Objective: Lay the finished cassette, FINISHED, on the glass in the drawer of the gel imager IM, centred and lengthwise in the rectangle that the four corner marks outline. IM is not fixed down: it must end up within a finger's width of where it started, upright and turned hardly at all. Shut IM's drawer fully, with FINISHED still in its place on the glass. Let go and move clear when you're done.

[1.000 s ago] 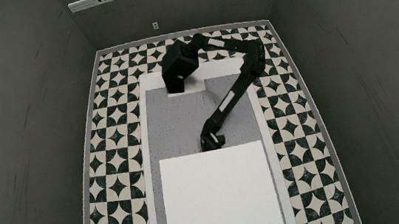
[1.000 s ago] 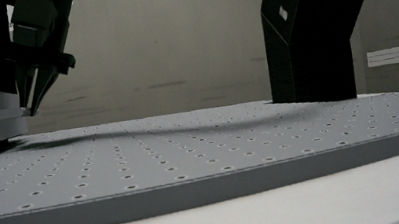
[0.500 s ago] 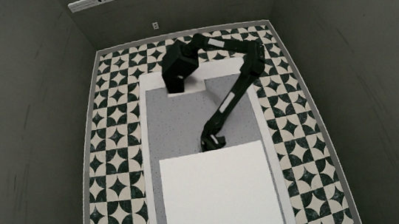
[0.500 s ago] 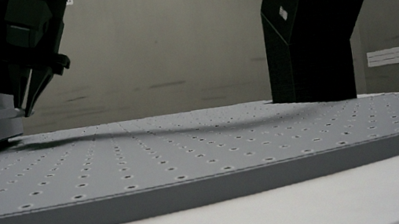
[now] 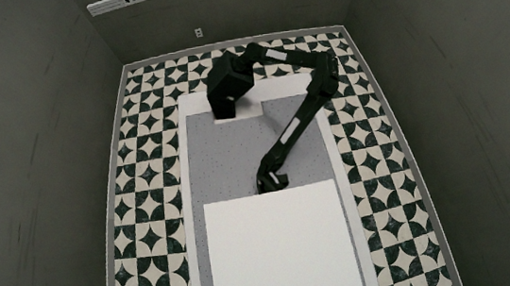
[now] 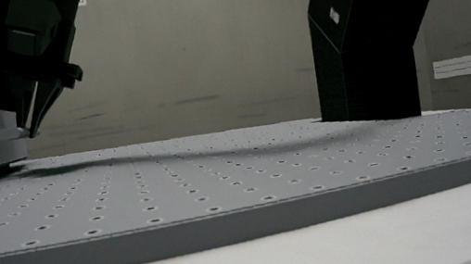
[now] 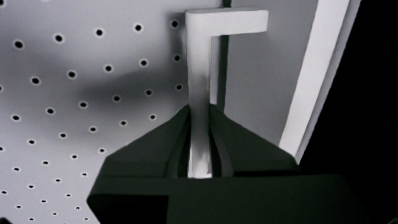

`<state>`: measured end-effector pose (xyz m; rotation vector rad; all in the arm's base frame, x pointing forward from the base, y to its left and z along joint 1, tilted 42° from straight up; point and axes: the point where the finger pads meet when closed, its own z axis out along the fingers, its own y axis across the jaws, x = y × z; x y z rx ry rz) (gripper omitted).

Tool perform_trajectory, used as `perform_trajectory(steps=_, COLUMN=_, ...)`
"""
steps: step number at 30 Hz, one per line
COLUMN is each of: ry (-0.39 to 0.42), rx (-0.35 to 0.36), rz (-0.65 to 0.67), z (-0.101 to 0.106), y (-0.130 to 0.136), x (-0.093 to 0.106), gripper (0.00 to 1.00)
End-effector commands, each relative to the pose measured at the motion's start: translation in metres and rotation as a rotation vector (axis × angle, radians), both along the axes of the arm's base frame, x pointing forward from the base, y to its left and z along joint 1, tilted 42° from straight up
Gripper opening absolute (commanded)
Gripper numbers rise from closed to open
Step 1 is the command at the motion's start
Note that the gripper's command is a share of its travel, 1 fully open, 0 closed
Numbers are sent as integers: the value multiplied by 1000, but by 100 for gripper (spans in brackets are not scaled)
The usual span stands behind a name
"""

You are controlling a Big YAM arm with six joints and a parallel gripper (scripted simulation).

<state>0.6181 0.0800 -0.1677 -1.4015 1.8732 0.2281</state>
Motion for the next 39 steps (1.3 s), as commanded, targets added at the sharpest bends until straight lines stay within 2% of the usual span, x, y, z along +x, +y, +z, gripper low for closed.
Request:
perform_trajectory(steps=1, ry=-32, rx=-11, rz=-5, z=-2, y=-1, x=19, gripper=7)
perform_trajectory(steps=29, ry=-38, rx=-10, rz=-4, z=-1, y=1, x=19, gripper=7)
perform_trajectory(steps=33, ry=-34, rx=-7, rz=2, z=-2, y=7, x=13, gripper=7)
perform_trajectory(steps=34, ry=-16, rx=-7, rz=4, z=-7, y=9, x=2, gripper=7)
perform_trajectory(steps=35, ry=-34, rx=-8, rz=2, z=-2, y=7, x=13, gripper=31)
perform_trajectory(steps=39, ry=-35, rx=-6, rz=3, z=-2, y=6, x=13, gripper=31)
